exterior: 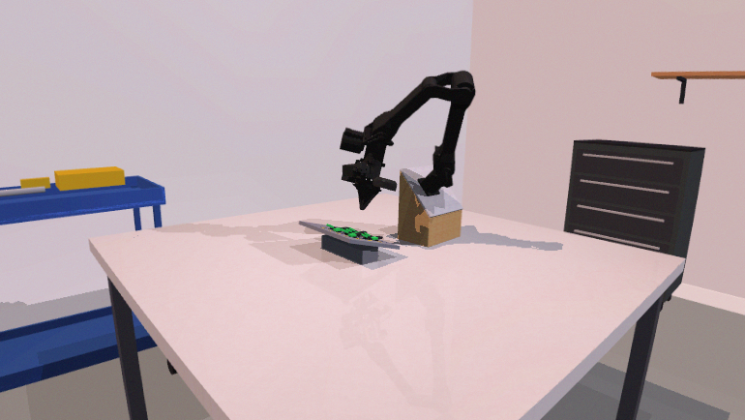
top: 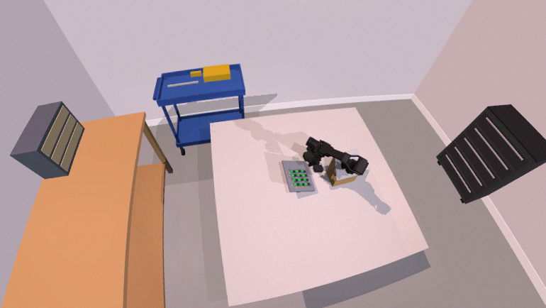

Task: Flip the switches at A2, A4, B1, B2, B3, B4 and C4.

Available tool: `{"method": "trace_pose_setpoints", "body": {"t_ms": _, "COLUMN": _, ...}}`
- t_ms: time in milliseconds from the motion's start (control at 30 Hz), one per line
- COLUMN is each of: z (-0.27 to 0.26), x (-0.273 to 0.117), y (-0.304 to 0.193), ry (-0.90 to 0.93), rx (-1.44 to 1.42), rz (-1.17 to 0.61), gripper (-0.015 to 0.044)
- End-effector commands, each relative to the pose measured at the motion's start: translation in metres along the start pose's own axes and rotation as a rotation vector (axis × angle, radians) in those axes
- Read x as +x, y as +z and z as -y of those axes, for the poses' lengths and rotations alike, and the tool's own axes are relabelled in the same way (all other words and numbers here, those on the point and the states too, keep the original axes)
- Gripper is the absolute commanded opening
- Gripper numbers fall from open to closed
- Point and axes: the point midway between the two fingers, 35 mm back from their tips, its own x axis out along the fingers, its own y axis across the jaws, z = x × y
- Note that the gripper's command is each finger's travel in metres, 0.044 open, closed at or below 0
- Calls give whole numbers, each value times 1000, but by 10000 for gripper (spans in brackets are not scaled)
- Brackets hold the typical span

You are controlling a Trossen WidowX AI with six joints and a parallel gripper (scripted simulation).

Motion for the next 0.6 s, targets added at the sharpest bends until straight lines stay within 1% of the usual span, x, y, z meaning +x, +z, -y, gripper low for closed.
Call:
{"method": "trace_pose_setpoints", "body": {"t_ms": 0, "z": -15, "x": -7, "y": 21, "ry": -10, "rx": -14, "rz": 4, "gripper": 0}}
{"method": "trace_pose_setpoints", "body": {"t_ms": 67, "z": -40, "x": -10, "y": 44, "ry": -7, "rx": -15, "rz": 5, "gripper": 0}}
{"method": "trace_pose_setpoints", "body": {"t_ms": 133, "z": -50, "x": -10, "y": 51, "ry": -4, "rx": -15, "rz": 5, "gripper": 0}}
{"method": "trace_pose_setpoints", "body": {"t_ms": 567, "z": -50, "x": -10, "y": 51, "ry": -4, "rx": -15, "rz": 5, "gripper": 0}}
